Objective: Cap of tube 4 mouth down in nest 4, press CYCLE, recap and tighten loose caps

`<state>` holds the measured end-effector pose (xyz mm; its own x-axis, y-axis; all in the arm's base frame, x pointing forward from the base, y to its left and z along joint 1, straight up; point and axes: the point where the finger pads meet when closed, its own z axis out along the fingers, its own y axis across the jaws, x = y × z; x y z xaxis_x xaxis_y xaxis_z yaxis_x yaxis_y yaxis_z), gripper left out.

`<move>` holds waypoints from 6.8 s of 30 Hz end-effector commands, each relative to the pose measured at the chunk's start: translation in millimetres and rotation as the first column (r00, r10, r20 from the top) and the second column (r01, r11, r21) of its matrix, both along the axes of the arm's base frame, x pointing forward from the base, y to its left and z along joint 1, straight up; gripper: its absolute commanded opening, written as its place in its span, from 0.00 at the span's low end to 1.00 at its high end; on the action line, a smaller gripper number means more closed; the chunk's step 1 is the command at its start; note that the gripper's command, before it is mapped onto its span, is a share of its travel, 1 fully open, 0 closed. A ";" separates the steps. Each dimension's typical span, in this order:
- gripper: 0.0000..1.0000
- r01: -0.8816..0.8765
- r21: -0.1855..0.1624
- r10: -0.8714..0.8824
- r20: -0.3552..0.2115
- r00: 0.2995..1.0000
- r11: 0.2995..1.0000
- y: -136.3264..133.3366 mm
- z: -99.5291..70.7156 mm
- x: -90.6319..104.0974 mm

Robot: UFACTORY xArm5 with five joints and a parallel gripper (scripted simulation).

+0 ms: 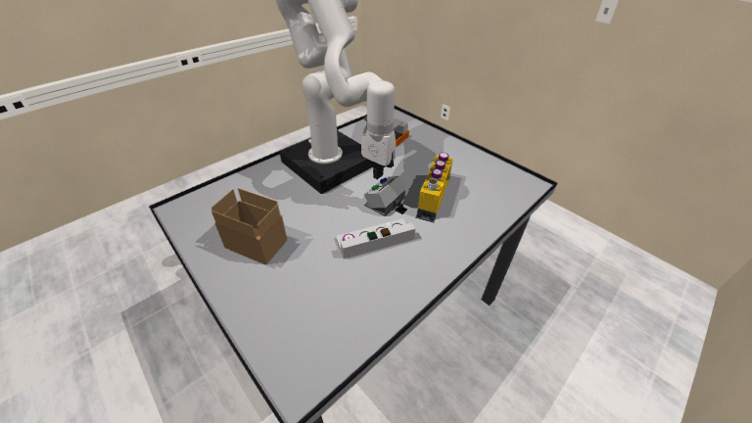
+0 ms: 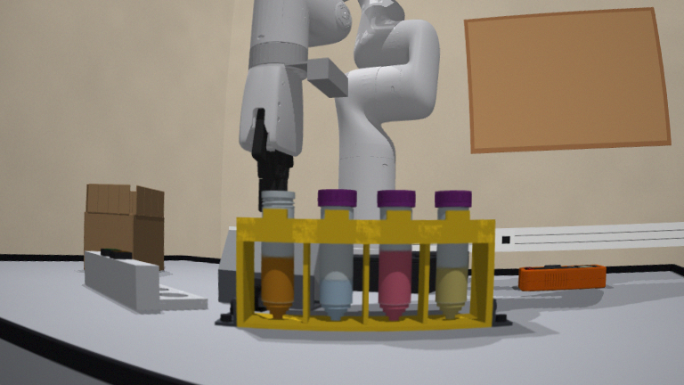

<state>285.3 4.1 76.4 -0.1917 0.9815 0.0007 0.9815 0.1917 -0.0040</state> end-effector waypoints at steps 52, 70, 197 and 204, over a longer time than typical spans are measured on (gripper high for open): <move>0.00 0.004 0.005 -0.004 0.008 1.000 1.000 36.9 -30.1 -12.4; 0.00 0.004 0.005 -0.004 0.008 1.000 1.000 37.0 -35.5 -12.4; 1.00 -0.842 -0.002 0.842 0.009 0.539 0.539 -122.9 -22.9 220.9; 1.00 -0.842 -0.002 0.842 0.009 0.539 0.539 -122.9 -22.9 220.9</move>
